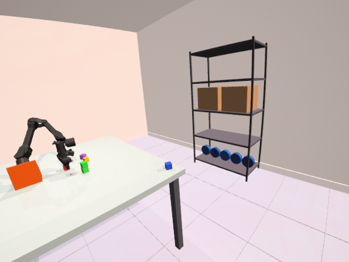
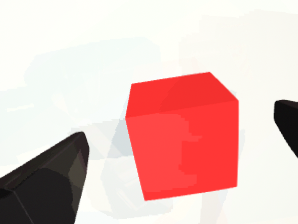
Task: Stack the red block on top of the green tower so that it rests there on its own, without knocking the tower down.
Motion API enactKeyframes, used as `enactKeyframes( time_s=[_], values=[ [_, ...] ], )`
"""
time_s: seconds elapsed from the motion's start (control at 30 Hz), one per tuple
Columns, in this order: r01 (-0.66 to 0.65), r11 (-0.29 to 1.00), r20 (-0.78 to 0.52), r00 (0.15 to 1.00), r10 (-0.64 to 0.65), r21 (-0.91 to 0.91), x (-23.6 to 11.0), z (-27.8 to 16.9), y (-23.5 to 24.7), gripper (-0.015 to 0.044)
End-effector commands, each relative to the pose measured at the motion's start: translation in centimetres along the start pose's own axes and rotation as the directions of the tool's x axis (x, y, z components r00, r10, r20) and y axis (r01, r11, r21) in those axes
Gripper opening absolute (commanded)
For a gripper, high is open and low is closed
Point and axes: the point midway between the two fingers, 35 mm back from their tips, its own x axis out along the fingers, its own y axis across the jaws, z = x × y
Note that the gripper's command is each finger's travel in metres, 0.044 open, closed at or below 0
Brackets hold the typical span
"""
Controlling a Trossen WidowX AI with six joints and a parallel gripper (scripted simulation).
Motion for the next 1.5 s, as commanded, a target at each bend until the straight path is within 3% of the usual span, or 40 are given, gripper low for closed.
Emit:
enactKeyframes(
  time_s=[0.0, 0.43, 0.77, 1.0, 1.17, 1.47],
  values=[
    [-0.005, 1.0, 0.003, 1.0, 0.005, 0.008, 0.5, 0.0, 0.1, 0.044],
    [-0.006, 1.0, 0.003, 1.0, 0.006, 0.008, 0.8, -0.1, 0.1, 0.044],
    [-0.006, 1.0, 0.003, 1.0, 0.006, 0.008, 0.8, -0.1, 0.1, 0.0177],
    [-0.006, 1.0, 0.003, 1.0, 0.006, 0.008, 0.8, -0.1, 0.1, 0.0131],
    [-0.004, 1.0, 0.003, 1.0, 0.004, 0.008, -0.3, 0.0, 0.0, 0.0],
    [-0.002, 1.0, 0.003, 1.0, 0.002, 0.008, -4.7, -0.1, -0.1, 0.0]
  ],
)
